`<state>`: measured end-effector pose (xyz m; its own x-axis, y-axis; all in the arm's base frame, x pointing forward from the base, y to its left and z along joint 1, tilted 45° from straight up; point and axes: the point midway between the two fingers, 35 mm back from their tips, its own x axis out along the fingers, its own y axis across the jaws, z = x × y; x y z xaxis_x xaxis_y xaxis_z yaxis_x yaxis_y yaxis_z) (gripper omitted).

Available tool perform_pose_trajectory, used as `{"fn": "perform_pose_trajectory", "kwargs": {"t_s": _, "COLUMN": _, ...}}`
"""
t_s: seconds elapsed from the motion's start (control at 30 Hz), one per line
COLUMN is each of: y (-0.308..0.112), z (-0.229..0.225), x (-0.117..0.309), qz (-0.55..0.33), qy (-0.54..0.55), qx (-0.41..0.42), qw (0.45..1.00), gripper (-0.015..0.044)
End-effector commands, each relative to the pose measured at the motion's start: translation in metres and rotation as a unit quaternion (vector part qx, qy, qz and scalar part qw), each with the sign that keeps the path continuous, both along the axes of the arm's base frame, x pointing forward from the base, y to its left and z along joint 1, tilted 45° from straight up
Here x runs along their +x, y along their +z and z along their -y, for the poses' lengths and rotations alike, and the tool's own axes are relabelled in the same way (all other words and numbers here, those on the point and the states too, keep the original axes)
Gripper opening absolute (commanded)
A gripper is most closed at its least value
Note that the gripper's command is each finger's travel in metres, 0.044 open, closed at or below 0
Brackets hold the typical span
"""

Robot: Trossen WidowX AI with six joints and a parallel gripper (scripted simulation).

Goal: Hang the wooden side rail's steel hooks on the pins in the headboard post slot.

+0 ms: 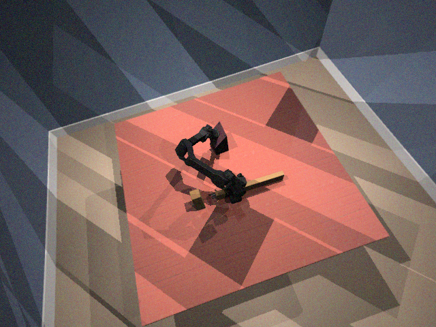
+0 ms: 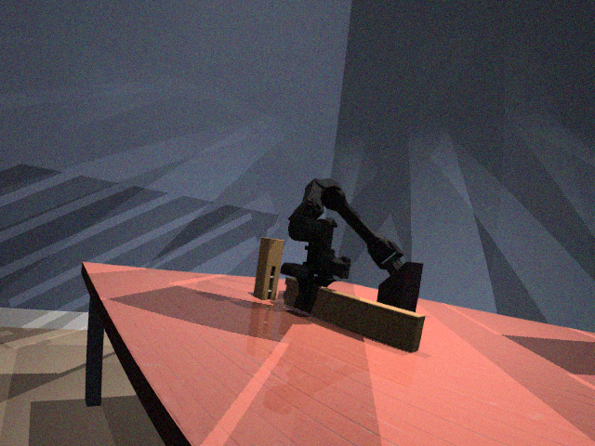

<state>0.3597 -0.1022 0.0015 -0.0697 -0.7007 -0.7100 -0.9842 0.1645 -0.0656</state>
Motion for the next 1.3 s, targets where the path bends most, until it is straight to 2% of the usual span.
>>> {"fn": "perform_pose_trajectory", "kwargs": {"t_s": 0.0, "y": 0.0055, "z": -0.0043, "x": 0.0038, "qz": 0.009, "qy": 0.004, "qx": 0.001, "qw": 1.0, "gripper": 0.0}}
{"fn": "perform_pose_trajectory", "kwargs": {"t_s": 1.27, "y": 0.0099, "z": -0.0088, "x": 0.0041, "qz": 0.009, "qy": 0.004, "qx": 0.001, "qw": 1.0, "gripper": 0.0}}
